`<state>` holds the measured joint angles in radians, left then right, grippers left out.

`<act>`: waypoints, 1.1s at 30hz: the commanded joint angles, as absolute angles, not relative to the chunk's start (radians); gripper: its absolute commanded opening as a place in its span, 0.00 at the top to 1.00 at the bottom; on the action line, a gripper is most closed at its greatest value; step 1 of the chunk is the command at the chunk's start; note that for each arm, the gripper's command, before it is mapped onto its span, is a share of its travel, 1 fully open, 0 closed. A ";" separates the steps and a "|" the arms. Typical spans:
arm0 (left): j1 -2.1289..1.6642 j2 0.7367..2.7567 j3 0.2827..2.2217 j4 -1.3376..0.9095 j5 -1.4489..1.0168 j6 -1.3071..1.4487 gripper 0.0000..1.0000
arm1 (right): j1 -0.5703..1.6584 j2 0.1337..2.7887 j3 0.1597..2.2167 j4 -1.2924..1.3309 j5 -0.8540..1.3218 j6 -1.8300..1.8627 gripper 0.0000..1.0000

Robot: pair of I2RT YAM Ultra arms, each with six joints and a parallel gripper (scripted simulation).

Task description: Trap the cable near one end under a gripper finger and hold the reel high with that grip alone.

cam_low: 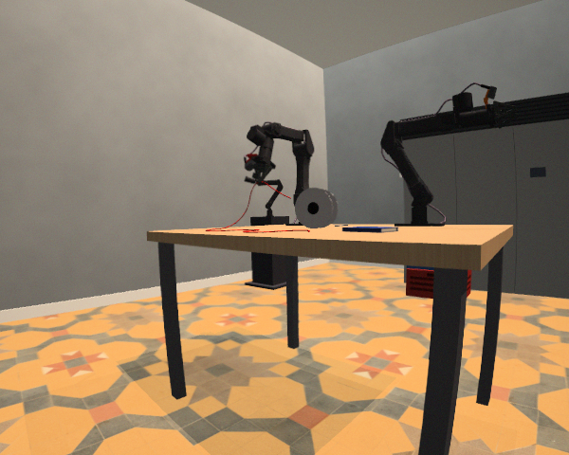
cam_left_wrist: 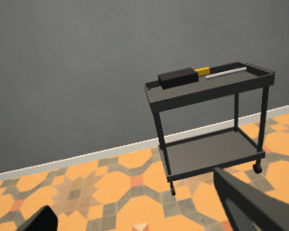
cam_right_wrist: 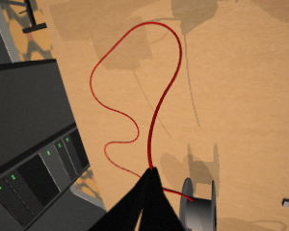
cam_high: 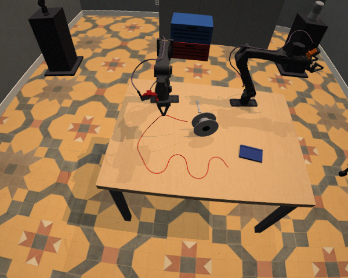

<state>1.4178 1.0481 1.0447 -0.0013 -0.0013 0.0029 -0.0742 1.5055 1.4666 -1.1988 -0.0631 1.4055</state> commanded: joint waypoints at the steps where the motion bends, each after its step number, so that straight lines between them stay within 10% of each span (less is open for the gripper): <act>1: 1.429 1.052 1.029 -0.014 0.005 -0.008 0.00 | -0.091 1.487 1.465 -1.201 -0.062 1.390 1.00; 33: 1.429 1.052 1.029 -0.014 0.005 -0.008 0.00 | -0.060 1.509 1.511 -1.215 -0.053 1.393 1.00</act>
